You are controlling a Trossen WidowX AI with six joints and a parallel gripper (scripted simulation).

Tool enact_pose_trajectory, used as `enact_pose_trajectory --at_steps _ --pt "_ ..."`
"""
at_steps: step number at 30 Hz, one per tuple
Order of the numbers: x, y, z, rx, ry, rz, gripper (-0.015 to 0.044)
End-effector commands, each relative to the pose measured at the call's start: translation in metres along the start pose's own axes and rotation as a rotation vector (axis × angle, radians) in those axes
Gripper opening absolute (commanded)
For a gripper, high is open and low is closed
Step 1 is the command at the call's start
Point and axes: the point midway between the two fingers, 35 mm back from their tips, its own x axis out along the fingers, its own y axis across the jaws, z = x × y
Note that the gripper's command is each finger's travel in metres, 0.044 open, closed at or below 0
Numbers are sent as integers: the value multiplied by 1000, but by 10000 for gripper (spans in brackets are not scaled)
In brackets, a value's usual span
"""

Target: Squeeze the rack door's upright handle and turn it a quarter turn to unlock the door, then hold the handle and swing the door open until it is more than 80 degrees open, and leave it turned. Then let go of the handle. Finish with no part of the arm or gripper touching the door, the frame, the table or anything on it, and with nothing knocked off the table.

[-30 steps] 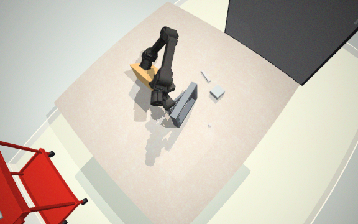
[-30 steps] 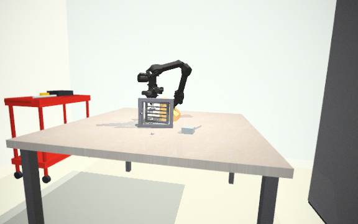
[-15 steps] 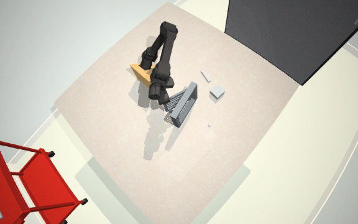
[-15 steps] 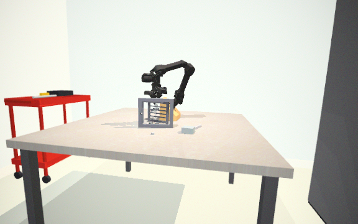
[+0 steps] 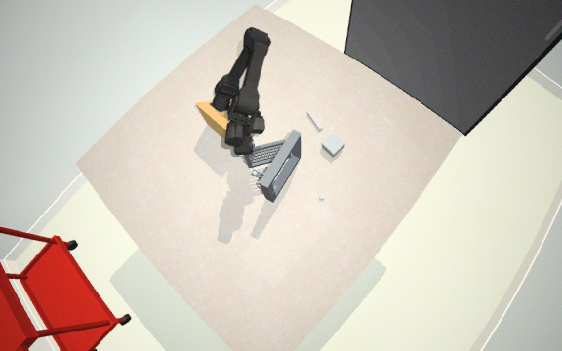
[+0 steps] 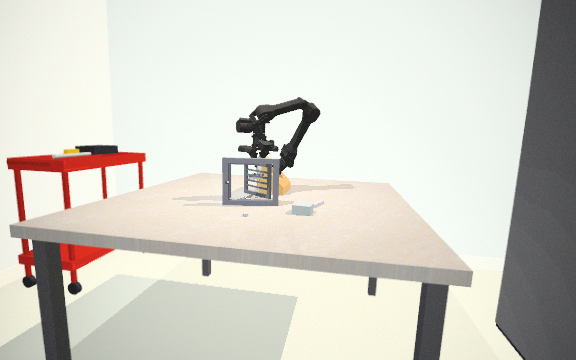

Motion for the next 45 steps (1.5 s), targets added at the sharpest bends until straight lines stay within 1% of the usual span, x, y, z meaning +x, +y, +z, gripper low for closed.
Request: enact_pose_trajectory --at_steps 1,22,45 --pt "0 10 2 81 -4 -1 13" --pt "0 61 24 439 -4 3 13" --pt "0 99 58 770 -4 7 13"
